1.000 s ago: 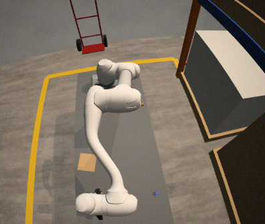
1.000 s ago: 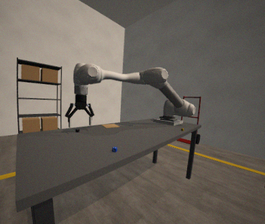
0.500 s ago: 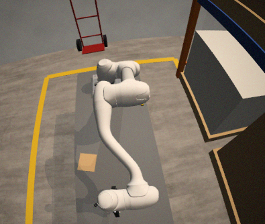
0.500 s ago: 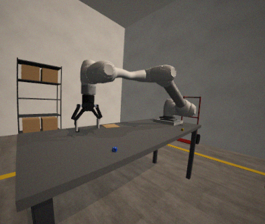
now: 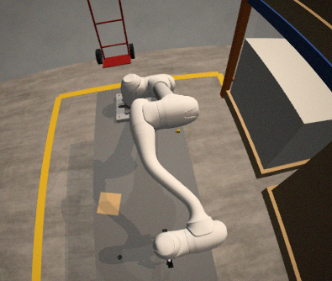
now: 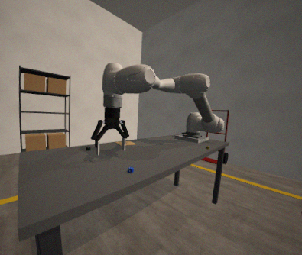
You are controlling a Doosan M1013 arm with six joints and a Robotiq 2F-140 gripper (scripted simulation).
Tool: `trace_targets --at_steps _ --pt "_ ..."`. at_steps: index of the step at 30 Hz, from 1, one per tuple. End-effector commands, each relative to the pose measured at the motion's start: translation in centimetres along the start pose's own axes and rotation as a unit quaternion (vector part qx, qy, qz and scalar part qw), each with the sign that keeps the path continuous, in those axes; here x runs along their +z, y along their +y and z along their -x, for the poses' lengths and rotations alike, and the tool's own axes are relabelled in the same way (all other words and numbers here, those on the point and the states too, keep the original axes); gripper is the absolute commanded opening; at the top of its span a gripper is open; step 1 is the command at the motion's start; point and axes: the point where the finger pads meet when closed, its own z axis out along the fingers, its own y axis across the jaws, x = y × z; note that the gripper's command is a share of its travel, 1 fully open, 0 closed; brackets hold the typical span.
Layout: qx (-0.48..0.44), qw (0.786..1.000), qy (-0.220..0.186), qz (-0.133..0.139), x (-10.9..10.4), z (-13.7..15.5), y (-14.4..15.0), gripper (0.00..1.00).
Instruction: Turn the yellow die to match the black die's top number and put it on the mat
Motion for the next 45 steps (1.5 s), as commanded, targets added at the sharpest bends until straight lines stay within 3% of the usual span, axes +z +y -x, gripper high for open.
trace_targets --at_steps 1,17,30,45 --pt "0.0 1.0 0.0 0.0 0.0 2.0 0.1 1.0" --pt "0.0 1.0 0.0 0.0 0.0 12.1 0.5 1.0" --pt "0.0 1.0 0.0 0.0 0.0 15.2 0.7 1.0" --pt "0.0 1.0 0.0 0.0 0.0 15.6 0.7 1.0"
